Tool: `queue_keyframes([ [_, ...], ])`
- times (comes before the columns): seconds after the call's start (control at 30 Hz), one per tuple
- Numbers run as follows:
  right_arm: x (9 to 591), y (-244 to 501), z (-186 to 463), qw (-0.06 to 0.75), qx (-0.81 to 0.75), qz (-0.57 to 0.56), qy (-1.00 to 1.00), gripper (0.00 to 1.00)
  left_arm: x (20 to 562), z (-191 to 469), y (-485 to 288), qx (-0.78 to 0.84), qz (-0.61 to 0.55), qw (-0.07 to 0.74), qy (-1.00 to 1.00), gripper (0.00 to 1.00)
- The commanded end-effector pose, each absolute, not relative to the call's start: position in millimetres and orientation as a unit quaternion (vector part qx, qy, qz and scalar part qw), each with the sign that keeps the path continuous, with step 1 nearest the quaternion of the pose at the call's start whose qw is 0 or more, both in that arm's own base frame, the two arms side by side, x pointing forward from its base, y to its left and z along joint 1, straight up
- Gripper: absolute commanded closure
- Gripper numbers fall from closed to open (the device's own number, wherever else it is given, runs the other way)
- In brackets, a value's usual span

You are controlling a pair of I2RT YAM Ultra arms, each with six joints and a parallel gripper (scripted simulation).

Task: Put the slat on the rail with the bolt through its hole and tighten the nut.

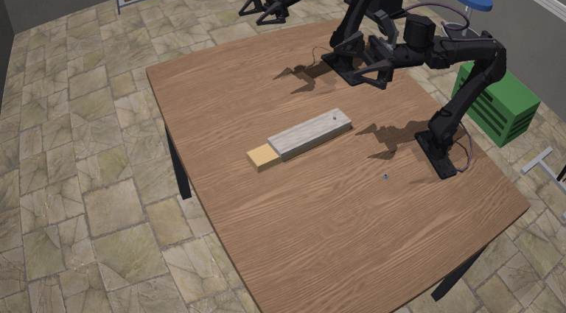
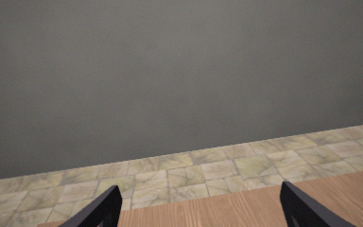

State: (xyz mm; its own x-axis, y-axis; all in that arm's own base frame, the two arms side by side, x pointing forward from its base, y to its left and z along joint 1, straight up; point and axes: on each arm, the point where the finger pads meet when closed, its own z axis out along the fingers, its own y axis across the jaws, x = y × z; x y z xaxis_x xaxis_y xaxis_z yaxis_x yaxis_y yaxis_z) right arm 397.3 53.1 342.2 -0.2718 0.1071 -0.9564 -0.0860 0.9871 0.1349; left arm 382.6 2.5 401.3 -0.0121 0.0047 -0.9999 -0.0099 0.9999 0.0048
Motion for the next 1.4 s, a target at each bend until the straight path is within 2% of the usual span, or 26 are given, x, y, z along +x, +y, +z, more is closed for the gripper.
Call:
queue_keyframes([
  [0.0,392,32,379,0.664,-0.003,0.050,0.746,0.00,381,412,1,0.000,0.000,0.712,0.703,0.00],
  [0.33,379,-1,413,0.715,0.000,-0.005,0.699,0.00,381,412,1,0.000,0.000,0.712,0.703,0.00],
  [1.13,381,1,412,0.712,0.000,0.000,0.703,0.00,380,414,0,-0.001,-0.006,0.711,0.703,0.00],
  [1.37,381,1,412,0.712,0.000,0.000,0.703,0.00,387,383,4,-0.033,-0.028,0.677,0.735,0.00],
])
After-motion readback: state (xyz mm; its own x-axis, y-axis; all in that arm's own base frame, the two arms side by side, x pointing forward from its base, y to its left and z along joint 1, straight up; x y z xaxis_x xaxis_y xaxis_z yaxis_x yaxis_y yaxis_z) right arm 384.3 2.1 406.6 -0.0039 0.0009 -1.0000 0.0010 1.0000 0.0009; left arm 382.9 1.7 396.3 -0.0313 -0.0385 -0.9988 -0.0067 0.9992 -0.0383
